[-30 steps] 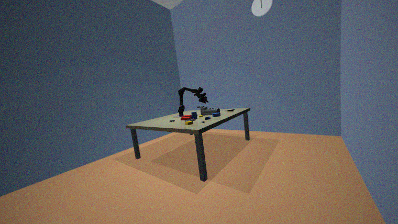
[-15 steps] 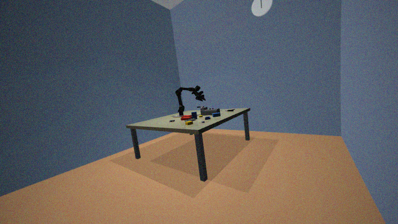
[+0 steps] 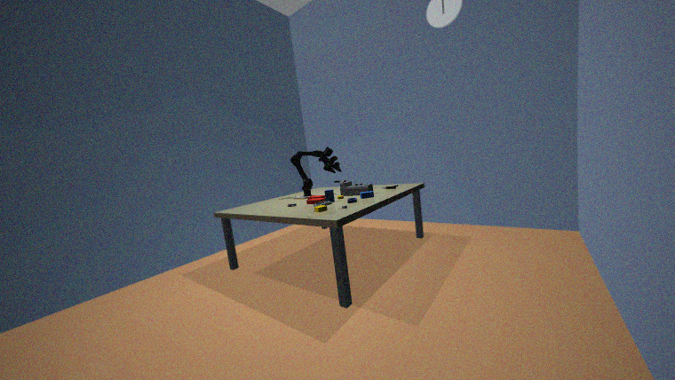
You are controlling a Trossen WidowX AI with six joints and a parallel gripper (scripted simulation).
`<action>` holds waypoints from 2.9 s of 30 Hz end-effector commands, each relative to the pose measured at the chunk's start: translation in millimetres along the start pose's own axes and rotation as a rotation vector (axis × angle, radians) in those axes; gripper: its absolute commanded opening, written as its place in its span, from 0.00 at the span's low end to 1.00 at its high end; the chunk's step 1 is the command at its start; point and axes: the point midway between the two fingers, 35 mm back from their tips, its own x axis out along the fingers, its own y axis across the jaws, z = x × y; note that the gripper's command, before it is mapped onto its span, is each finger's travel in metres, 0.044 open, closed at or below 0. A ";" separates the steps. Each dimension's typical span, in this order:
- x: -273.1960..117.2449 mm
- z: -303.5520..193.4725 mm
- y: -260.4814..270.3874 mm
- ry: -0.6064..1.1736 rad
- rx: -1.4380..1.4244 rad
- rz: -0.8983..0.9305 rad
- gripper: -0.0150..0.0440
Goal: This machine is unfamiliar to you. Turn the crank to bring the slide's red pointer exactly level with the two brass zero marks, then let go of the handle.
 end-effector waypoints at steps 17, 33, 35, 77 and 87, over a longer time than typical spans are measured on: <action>26.6 -36.4 -1.7 -0.002 0.009 -0.011 1.00; 46.4 -53.4 -1.4 -0.002 0.009 -0.011 1.00; 48.7 -55.7 -1.4 -0.002 0.009 -0.011 1.00; 68.3 -78.3 -1.8 -0.001 0.010 -0.011 0.25; 67.5 -77.4 -4.7 -0.001 0.009 -0.012 0.25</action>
